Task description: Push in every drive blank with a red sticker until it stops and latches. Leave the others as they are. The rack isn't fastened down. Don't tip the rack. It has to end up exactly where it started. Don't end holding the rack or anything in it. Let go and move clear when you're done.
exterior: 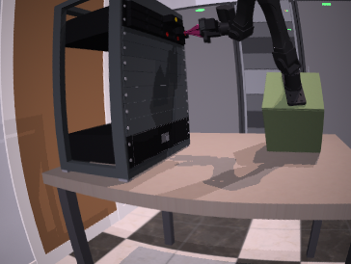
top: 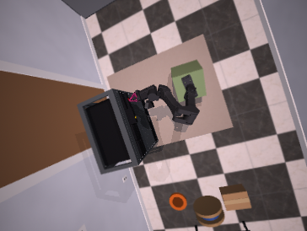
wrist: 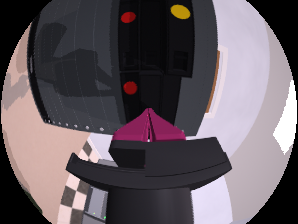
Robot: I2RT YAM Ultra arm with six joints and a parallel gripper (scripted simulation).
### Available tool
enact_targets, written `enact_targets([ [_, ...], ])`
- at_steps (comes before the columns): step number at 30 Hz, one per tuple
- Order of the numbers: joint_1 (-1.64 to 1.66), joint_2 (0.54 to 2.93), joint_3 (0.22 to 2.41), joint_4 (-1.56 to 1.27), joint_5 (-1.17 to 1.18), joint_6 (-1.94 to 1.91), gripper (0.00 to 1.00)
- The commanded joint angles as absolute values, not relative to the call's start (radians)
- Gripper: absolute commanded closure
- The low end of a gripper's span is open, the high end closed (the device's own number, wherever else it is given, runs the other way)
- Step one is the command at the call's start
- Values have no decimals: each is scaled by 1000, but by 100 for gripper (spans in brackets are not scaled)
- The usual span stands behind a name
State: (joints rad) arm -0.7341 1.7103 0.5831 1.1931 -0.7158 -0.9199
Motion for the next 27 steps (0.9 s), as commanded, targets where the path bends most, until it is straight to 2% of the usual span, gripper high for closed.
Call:
enact_targets([
  [1, -727, 1738, 640, 1161, -658, -918, 100],
  [27, -735, 1747, 652, 1158, -659, -918, 100],
])
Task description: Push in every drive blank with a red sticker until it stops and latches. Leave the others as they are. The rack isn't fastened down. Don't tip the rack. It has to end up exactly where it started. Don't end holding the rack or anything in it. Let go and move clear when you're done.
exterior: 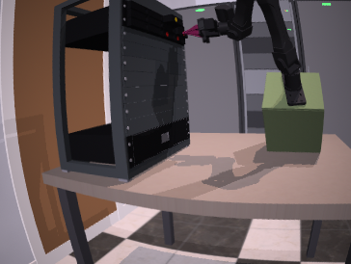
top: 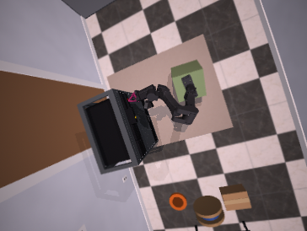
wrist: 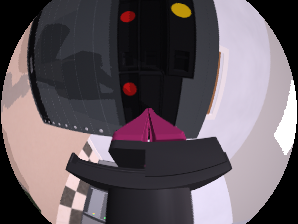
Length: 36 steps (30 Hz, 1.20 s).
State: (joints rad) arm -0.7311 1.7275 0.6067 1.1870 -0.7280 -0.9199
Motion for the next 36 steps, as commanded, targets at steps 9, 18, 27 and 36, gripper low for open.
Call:
enact_targets([
  [9, -748, 1757, 667, 1153, -662, -917, 100],
  [18, -749, 1757, 667, 1153, -662, -917, 100],
  [27, -749, 1757, 667, 1153, -662, -917, 100],
  [36, -753, 1766, 679, 1149, -665, -916, 100],
])
